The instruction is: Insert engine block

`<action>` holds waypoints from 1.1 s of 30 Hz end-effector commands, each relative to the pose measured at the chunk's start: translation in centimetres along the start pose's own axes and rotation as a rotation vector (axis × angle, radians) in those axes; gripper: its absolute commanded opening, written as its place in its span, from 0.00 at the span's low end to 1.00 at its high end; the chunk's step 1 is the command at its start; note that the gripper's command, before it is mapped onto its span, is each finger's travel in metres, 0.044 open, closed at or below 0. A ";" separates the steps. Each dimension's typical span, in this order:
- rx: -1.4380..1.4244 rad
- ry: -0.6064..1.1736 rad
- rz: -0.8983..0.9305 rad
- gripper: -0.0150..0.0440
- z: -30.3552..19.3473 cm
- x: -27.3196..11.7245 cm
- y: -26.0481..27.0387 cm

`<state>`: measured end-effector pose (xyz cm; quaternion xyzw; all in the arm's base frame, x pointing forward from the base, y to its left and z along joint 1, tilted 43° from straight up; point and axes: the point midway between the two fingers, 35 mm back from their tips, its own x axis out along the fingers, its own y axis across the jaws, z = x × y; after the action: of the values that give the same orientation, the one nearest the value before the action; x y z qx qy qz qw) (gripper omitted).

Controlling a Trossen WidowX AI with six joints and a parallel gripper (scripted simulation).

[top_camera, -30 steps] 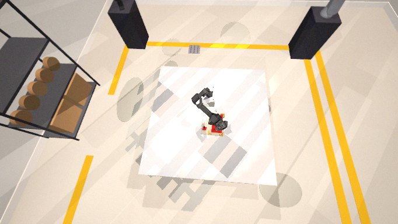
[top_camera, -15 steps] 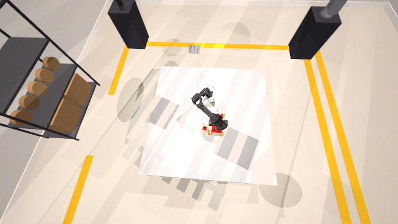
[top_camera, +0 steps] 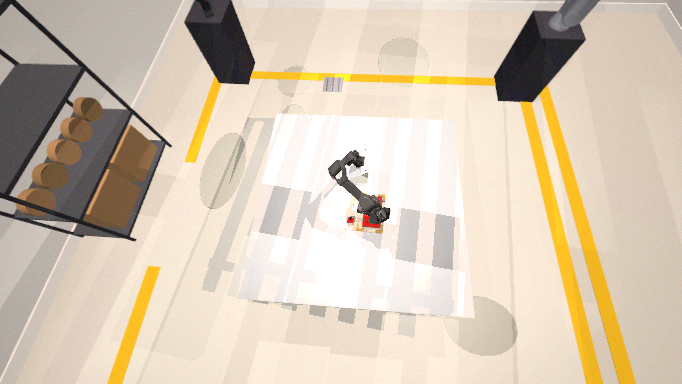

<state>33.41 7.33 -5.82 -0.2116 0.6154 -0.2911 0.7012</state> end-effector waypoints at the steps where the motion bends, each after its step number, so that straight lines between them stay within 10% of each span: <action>1: -0.057 0.002 0.004 0.52 0.0 0.0 0.1; 33: 0.021 0.000 0.000 0.61 0.0 0.0 0.0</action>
<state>33.41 7.33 -5.83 -0.2037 0.6120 -0.2979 0.7037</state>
